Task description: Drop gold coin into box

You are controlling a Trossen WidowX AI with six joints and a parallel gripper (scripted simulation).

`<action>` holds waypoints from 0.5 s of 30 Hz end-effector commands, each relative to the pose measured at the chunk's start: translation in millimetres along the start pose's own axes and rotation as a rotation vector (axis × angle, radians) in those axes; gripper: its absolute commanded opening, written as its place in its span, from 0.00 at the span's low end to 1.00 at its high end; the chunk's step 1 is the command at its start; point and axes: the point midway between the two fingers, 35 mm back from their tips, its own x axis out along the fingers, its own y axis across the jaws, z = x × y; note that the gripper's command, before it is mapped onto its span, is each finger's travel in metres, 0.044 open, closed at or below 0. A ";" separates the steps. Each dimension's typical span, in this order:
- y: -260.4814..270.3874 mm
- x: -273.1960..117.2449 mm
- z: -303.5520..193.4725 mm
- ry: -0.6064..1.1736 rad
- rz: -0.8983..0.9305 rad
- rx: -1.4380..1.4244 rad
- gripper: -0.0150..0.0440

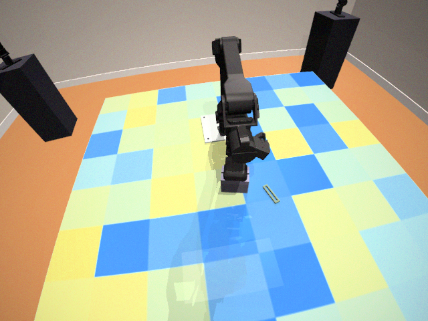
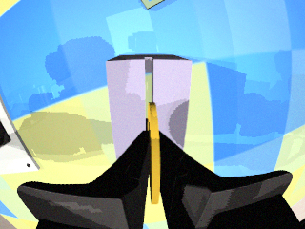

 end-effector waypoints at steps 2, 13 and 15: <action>0.7 3.1 -0.1 0.001 0.004 -0.004 0.25; 0.6 7.7 0.0 0.001 0.004 -0.003 0.25; 0.7 8.5 0.0 0.001 0.004 -0.003 0.25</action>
